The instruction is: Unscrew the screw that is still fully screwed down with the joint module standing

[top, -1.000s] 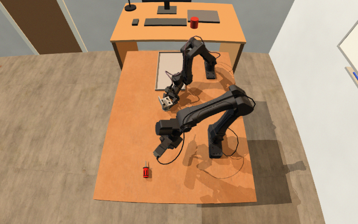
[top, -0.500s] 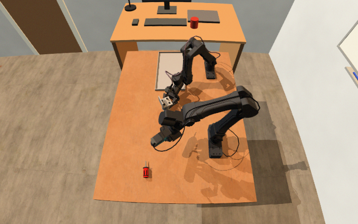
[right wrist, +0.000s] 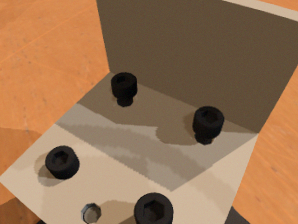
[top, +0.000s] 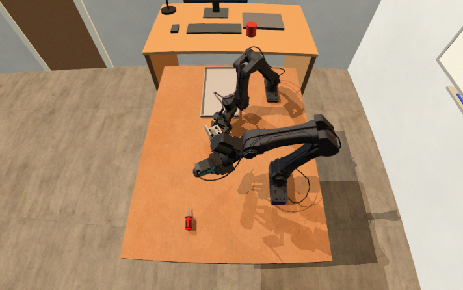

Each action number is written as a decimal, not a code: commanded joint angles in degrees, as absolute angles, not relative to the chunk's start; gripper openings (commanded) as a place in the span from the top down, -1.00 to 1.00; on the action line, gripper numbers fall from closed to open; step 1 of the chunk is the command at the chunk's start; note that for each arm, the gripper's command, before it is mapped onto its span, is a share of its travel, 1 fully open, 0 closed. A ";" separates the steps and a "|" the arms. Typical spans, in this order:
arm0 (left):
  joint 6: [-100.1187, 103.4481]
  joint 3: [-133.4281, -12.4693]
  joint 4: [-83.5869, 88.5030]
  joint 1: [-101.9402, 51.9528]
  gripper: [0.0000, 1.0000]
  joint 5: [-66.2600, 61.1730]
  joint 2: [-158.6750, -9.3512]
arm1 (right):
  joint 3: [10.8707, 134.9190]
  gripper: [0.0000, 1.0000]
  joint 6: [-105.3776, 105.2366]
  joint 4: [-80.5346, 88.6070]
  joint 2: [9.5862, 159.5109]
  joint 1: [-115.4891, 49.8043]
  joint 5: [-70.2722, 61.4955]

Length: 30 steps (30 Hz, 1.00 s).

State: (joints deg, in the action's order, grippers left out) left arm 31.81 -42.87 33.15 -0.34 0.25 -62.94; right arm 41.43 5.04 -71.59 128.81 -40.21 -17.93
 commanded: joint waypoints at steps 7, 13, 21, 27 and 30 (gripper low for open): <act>28.29 -41.81 25.04 -3.12 0.17 0.34 -59.24 | 40.47 -0.17 4.68 -70.46 129.44 -40.51 -18.16; 25.85 -40.59 22.72 -7.19 0.17 0.54 -55.89 | 40.47 -0.17 4.68 -70.46 129.44 -40.51 -18.16; 23.34 -40.30 19.54 -8.88 0.17 0.75 -53.60 | 40.47 -0.17 4.68 -70.46 129.44 -40.51 -18.16; 21.05 -36.09 16.17 -13.04 0.17 0.27 -51.17 | 40.47 -0.17 4.68 -70.46 129.44 -40.51 -18.16; 19.99 -35.52 15.61 -15.15 0.17 0.59 -49.74 | 40.47 -0.17 4.68 -70.46 129.44 -40.51 -18.16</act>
State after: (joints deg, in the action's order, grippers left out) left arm 22.02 -35.35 22.52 -13.54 0.40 -52.90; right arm 41.43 5.04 -71.59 128.81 -40.21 -17.93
